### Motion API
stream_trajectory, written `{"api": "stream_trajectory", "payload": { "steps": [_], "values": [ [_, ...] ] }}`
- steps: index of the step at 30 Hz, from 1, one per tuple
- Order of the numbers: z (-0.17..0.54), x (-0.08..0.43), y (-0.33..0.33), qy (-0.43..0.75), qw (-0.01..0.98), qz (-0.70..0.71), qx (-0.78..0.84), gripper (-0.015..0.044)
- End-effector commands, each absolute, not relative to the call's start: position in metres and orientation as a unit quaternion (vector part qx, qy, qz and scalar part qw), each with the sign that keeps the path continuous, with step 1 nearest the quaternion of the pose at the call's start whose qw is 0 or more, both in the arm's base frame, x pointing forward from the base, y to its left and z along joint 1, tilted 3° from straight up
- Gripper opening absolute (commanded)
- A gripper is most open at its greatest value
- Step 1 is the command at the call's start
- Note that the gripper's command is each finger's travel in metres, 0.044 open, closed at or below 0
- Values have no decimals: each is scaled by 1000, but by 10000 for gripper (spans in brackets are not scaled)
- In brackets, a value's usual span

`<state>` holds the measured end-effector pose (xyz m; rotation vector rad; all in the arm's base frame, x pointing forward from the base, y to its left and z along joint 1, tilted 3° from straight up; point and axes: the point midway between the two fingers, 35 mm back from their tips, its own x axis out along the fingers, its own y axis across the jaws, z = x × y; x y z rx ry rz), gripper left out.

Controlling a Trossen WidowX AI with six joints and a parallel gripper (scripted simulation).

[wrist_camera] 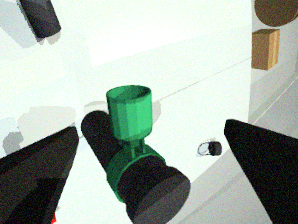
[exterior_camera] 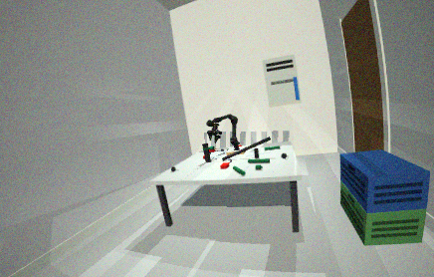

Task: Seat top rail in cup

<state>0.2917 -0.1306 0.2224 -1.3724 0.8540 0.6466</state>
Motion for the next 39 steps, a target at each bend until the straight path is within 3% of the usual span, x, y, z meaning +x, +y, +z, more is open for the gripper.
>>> {"api": "stream_trajectory", "payload": {
  "steps": [1,39],
  "values": [
    [217,292,-132,372,640,288,-608,440],
    [154,321,-138,371,640,287,-608,440]
  ]
}}
